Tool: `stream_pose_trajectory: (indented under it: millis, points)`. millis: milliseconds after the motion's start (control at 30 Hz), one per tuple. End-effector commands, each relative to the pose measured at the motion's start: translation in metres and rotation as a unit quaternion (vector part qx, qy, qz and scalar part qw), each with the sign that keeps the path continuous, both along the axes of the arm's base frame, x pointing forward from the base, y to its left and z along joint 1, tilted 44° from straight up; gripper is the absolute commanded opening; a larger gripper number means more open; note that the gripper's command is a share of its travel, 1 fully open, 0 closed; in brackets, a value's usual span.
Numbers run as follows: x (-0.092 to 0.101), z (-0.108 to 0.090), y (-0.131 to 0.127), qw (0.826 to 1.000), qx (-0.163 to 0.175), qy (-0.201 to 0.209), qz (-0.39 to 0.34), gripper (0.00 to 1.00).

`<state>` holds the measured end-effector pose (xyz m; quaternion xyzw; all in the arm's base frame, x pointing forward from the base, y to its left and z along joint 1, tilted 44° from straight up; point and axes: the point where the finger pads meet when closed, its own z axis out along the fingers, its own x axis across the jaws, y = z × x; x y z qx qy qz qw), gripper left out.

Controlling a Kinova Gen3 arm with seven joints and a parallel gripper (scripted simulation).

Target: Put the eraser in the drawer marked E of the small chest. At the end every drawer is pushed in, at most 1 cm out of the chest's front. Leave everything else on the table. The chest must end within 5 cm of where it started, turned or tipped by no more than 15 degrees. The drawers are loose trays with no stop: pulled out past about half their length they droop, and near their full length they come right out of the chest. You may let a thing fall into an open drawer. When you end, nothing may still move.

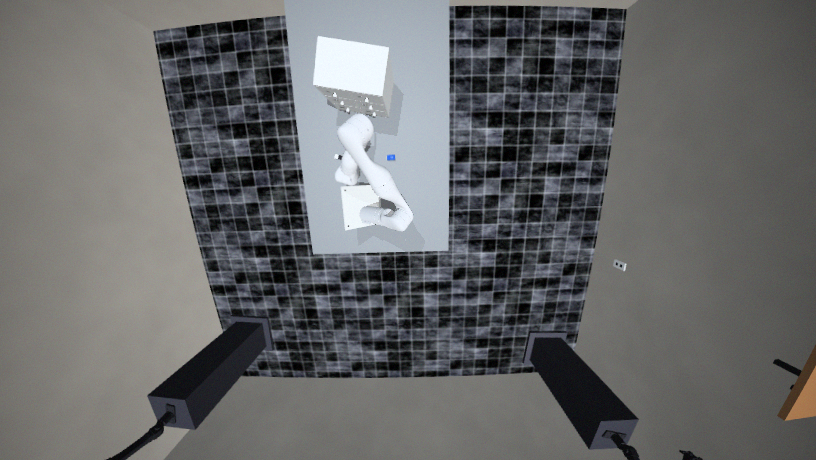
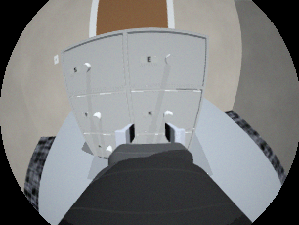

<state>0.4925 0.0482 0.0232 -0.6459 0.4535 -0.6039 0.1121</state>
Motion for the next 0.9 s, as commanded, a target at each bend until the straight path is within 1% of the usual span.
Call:
stream_pose_trajectory:
  millis: [0, 867]
  points:
    - [-0.0009, -0.0027, -0.0012, 1.0, -0.003, 0.001, 0.002, 1.0]
    - [-0.0003, -0.0033, -0.0017, 1.0, -0.003, -0.003, 0.005, 1.0]
